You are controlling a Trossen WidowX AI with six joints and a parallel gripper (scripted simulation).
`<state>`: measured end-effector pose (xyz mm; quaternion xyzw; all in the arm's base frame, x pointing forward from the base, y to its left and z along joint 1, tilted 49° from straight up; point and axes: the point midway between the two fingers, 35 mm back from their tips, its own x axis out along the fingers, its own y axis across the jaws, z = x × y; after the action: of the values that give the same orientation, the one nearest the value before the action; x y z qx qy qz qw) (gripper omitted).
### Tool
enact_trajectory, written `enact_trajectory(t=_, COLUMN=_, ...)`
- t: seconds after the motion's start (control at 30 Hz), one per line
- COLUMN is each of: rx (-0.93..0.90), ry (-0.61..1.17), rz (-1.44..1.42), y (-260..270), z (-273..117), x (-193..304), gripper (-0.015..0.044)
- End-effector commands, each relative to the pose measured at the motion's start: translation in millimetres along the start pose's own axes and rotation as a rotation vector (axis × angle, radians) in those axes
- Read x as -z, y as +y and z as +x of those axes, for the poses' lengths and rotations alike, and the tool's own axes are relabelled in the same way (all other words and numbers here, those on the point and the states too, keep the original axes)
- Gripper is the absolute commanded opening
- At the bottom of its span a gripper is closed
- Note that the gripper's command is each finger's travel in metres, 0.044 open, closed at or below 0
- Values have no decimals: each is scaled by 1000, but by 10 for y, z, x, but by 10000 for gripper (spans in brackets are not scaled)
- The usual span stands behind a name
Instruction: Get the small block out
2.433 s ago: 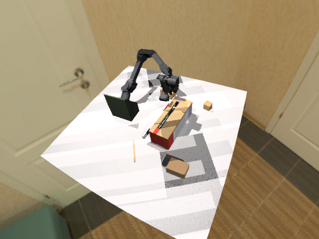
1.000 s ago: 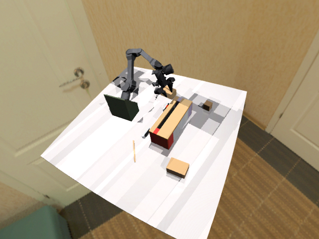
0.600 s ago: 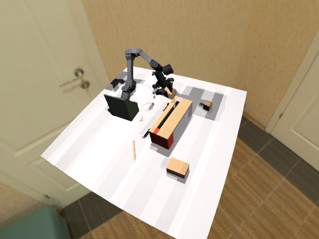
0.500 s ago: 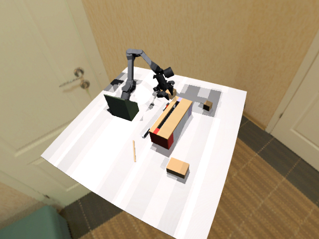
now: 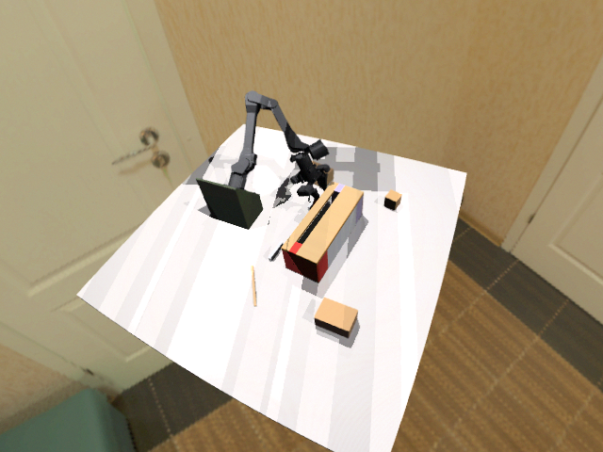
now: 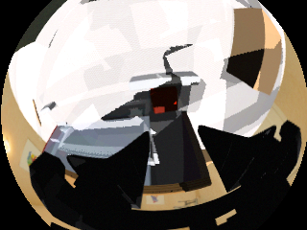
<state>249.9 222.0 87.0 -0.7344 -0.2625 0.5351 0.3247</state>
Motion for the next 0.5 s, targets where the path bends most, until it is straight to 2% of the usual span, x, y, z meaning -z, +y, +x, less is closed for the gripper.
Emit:
enact_trajectory(t=0.0, rx=-10, ry=-3, rz=9, y=36, z=78, x=-41, gripper=285)
enact_trajectory(t=0.47, rx=-10, ry=-3, rz=9, y=43, z=287, x=-135, gripper=285)
